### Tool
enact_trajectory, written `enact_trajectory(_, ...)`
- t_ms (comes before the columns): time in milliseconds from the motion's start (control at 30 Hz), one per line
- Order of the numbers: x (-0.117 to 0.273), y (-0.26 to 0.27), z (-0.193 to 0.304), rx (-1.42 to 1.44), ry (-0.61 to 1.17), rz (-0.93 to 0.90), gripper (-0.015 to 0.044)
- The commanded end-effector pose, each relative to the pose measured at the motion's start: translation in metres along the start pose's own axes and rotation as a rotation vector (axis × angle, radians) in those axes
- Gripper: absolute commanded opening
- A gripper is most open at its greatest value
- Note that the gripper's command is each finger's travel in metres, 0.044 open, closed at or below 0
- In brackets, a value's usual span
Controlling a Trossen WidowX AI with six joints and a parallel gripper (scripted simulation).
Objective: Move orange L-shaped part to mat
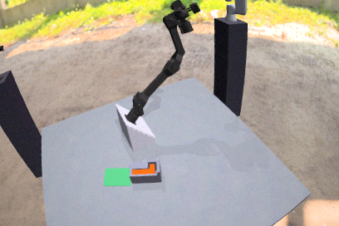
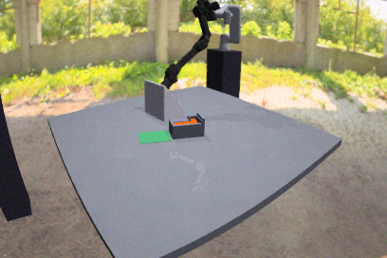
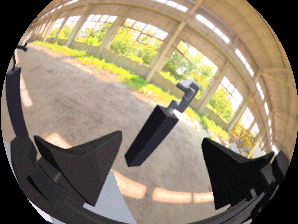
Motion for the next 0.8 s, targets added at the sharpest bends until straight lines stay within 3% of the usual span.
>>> enact_trajectory(0, 0.001, 0.0, -0.002, 0.014, -0.007, 0.004, 0.0374)
enact_trajectory(133, 0.015, 0.002, -0.021, 0.138, -0.083, 0.043, 0.0269)
enact_trajectory(267, 0.05, 0.001, -0.067, 0.456, -0.258, 0.183, 0.018)
enact_trajectory(500, 0.136, 0.012, -0.131, 0.901, -0.533, 0.511, 0.018)
enact_trajectory(767, 0.259, 0.026, -0.171, 1.267, -0.726, 1.095, 0.018)
Point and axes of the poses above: the point midway between the two fingers, 35 mm back from their tips, its own x axis back along the fingers, its own y axis across the jaws, z = x × y, the point moved 5 cm from there along x, back along the fingers, and after that the axes turned 2 degrees about x, right-handed, at the moved point
